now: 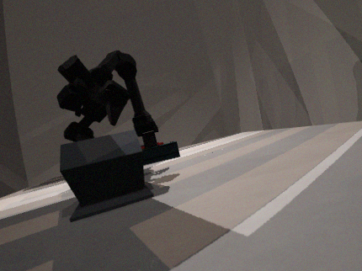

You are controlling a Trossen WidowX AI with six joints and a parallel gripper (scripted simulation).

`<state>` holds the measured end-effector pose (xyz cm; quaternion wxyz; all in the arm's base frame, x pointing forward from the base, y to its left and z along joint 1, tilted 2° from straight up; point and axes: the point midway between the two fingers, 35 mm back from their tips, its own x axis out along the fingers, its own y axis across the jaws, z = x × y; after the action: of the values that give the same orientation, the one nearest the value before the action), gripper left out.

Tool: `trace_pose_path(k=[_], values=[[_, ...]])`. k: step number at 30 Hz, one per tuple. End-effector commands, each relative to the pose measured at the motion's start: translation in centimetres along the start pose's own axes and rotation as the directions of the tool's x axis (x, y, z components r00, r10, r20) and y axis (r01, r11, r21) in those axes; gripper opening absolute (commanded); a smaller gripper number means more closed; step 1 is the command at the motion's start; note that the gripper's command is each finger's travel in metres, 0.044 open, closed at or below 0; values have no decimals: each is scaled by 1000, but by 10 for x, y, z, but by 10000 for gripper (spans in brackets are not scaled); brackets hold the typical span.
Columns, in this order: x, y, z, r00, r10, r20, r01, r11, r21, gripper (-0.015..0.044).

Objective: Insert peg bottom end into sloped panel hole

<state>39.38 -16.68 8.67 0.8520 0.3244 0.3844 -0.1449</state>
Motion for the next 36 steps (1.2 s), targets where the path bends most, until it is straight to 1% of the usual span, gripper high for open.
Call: trace_pose_path(k=[1,36], values=[[-8,0,1,1000,2,2,-2,1000,-3,440],[-62,-1,1,1000,-3,-1,3,1000,2,440]])
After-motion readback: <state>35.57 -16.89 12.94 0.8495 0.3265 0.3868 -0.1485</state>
